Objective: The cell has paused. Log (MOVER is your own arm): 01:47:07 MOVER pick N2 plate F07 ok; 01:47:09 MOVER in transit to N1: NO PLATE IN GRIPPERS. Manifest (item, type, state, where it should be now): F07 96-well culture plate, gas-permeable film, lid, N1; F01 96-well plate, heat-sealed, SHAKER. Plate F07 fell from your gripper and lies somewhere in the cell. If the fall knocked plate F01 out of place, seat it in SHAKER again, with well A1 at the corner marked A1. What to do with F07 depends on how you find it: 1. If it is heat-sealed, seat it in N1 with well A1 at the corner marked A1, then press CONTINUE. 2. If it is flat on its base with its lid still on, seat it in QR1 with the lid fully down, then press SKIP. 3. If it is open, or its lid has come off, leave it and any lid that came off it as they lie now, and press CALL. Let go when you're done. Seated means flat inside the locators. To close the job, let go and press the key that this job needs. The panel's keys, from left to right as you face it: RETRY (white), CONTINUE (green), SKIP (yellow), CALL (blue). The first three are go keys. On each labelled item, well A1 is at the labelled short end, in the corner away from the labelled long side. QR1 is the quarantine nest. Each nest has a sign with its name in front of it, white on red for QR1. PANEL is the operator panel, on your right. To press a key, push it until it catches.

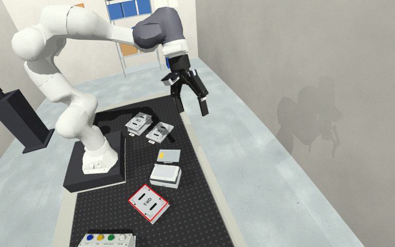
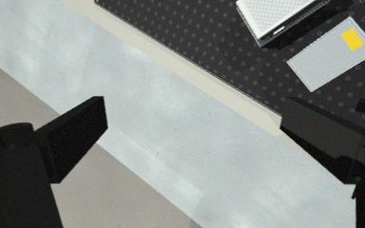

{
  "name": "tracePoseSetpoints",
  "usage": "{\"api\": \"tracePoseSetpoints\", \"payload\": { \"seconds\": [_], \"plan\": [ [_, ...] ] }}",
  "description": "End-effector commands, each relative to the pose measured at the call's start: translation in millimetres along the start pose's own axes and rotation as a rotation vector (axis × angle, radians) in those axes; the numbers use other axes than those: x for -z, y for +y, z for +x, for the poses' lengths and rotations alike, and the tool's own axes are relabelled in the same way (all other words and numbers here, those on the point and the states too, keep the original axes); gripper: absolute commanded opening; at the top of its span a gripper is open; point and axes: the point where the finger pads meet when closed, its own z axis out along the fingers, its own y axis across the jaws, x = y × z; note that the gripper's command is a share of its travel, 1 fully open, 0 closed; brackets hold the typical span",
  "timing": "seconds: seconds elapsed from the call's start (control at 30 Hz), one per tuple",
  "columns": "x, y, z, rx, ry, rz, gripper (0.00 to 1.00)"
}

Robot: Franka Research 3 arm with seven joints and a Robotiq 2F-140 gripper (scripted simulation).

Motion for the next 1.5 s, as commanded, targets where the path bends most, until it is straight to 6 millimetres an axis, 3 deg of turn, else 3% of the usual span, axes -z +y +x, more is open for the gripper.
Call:
{"api": "tracePoseSetpoints", "payload": {
  "seconds": [0.0, 0.33, 0.4, 0.8, 1.17, 1.47],
  "plan": [
    [16.8, 8.3, -13.4, 0.271, -0.020, -0.062, 1.00],
    [74.1, 28.0, -64.4, 0.537, -0.134, -0.082, 1.00],
    [74.1, 28.0, -64.4, 0.537, -0.134, -0.082, 1.00],
    [125.6, 53.3, -102.3, 0.893, -0.264, -0.101, 1.00],
    [145.0, 64.5, -114.5, 1.160, -0.341, -0.115, 1.00],
    [149.8, 67.3, -117.3, 1.378, -0.386, -0.129, 1.00]
  ]
}}
